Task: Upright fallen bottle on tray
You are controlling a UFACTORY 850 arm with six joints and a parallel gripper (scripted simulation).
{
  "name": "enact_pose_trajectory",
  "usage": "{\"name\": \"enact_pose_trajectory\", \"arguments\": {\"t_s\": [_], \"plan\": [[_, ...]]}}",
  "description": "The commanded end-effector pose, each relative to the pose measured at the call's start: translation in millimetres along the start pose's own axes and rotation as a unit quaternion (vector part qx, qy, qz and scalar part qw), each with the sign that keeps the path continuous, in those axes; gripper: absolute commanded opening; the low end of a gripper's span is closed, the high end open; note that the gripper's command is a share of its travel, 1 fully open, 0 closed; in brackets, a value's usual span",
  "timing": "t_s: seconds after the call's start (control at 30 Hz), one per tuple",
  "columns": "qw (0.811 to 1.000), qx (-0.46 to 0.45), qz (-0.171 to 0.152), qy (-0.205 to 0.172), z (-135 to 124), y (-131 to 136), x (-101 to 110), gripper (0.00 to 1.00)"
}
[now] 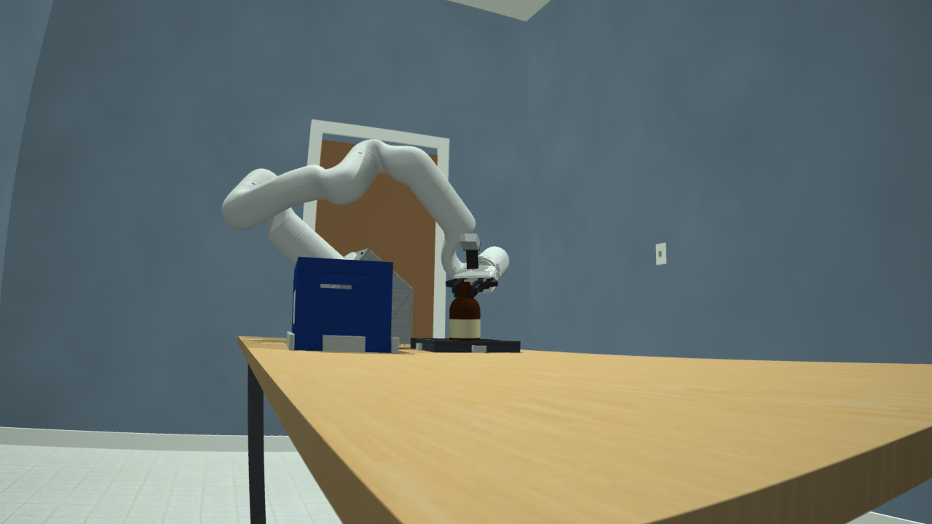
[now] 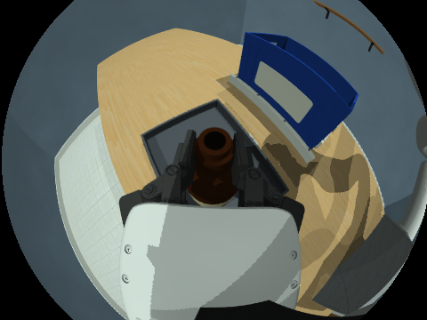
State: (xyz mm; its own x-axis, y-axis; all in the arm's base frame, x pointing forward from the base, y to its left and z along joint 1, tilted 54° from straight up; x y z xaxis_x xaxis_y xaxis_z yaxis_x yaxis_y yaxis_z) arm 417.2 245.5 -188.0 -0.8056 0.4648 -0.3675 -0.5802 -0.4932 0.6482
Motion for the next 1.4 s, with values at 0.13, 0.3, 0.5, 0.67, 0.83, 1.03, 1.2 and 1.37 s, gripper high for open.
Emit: {"name": "enact_pose_trajectory", "arguments": {"t_s": [0.13, 0.3, 0.5, 0.67, 0.83, 1.03, 1.2, 1.37], "plan": [[1.000, -0.001, 0.000, 0.000, 1.1, -0.3, 0.0, 1.00], [1.000, -0.001, 0.000, 0.000, 1.1, -0.3, 0.0, 1.00], [1.000, -0.001, 0.000, 0.000, 1.1, -0.3, 0.0, 1.00], [1.000, -0.001, 0.000, 0.000, 1.1, -0.3, 0.0, 1.00], [1.000, -0.001, 0.000, 0.000, 1.1, -0.3, 0.0, 1.00], [1.000, -0.001, 0.000, 0.000, 1.1, -0.3, 0.0, 1.00], [1.000, -0.001, 0.000, 0.000, 1.1, -0.3, 0.0, 1.00], [1.000, -0.001, 0.000, 0.000, 1.1, -0.3, 0.0, 1.00]]}}
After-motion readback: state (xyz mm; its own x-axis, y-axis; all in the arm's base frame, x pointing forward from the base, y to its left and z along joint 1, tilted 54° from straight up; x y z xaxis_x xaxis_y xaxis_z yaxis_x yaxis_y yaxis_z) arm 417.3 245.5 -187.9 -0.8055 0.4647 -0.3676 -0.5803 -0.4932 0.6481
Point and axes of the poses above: the point where the finger pads meet when closed, its own x axis back along the fingers, its own y axis across the jaws, z = x × y, the point moved 9 cm from there along x, back along the fingers, and after that the axes turned 9 degrees about x, right-handed, at the moved point
